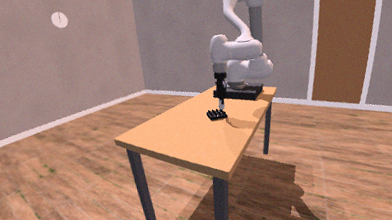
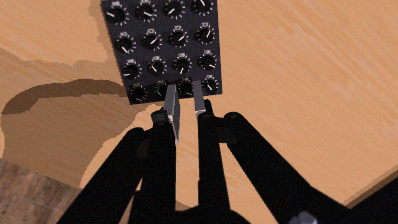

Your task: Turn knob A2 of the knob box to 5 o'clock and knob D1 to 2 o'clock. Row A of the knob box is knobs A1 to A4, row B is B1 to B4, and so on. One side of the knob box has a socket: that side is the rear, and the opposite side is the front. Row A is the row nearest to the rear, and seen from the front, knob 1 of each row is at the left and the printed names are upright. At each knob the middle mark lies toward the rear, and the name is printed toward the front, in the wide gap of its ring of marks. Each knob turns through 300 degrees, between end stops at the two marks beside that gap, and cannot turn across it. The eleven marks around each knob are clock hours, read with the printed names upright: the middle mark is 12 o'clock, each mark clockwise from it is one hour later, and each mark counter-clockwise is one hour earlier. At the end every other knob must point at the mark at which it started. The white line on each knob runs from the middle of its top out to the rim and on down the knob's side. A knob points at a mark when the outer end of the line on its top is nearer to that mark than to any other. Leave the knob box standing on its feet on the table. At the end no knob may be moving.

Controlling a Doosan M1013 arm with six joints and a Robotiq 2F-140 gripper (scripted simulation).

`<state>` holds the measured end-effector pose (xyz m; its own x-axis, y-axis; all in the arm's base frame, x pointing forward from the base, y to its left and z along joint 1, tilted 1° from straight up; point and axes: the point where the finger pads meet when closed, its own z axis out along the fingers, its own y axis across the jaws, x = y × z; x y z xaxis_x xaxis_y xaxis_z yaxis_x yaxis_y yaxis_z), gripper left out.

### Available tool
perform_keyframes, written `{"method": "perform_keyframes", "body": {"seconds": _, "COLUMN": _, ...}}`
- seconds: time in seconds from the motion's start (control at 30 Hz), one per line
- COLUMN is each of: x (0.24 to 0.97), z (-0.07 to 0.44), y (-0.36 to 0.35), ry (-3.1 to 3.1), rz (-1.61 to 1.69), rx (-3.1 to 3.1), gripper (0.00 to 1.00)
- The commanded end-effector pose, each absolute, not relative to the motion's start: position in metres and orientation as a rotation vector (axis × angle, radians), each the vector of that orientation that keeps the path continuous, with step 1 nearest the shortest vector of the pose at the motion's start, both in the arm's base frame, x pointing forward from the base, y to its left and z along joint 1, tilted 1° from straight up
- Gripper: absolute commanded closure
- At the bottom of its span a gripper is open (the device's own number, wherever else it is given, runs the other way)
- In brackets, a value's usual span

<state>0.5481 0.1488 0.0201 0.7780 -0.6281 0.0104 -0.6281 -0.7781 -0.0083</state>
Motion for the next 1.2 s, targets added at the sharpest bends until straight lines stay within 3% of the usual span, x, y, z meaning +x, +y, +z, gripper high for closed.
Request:
{"method": "perform_keyframes", "body": {"seconds": 0.0, "x": 0.548, "z": 0.020, "y": 0.149, "ry": 1.045, "rz": -0.020, "rx": -2.958, "gripper": 0.88}}
{"method": "perform_keyframes", "body": {"seconds": 1.17, "x": 0.548, "z": 0.006, "y": 0.149, "ry": 1.045, "rz": -0.020, "rx": -2.958, "gripper": 0.88}}
